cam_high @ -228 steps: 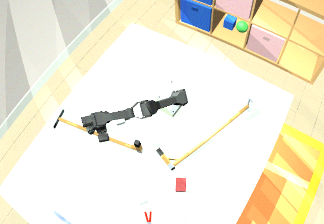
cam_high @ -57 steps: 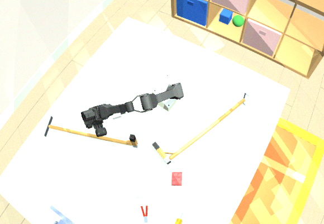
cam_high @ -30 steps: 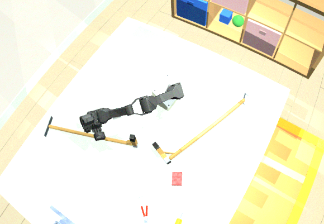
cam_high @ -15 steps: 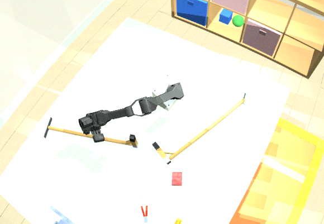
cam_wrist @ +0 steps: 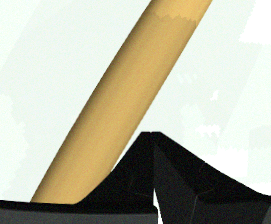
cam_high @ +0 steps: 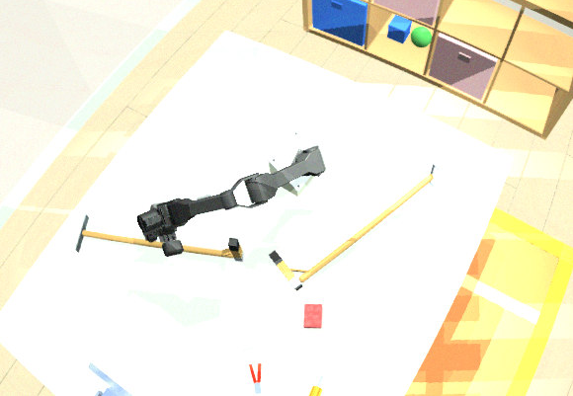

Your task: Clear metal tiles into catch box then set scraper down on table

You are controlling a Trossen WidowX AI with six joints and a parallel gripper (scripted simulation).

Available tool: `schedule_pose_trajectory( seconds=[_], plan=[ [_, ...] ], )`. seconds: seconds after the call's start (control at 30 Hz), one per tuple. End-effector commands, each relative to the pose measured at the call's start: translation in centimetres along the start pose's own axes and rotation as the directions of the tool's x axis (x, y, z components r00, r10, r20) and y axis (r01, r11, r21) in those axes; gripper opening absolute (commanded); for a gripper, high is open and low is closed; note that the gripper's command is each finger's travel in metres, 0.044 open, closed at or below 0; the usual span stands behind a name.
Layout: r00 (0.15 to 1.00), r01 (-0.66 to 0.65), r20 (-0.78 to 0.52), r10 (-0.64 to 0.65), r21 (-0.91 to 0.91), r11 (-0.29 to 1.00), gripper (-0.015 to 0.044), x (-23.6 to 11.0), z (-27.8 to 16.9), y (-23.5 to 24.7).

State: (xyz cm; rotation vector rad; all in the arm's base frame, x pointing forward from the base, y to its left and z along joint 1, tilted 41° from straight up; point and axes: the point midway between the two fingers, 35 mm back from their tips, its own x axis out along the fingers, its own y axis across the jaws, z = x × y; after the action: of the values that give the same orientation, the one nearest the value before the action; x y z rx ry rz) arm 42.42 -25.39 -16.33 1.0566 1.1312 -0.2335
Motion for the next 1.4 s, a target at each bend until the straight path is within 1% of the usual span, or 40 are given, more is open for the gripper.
schedule_pose_trajectory(
  seconds=[0.0, 1.37],
  plan=[
    [1.0, -0.002, 0.012, 0.002, -0.009, 1.0, 0.0, 0.0, 0.7, 0.8],
    [1.0, -0.006, 0.012, 0.006, -0.009, 1.0, 0.0, 0.9, 2.5, 4.4]
  ],
)
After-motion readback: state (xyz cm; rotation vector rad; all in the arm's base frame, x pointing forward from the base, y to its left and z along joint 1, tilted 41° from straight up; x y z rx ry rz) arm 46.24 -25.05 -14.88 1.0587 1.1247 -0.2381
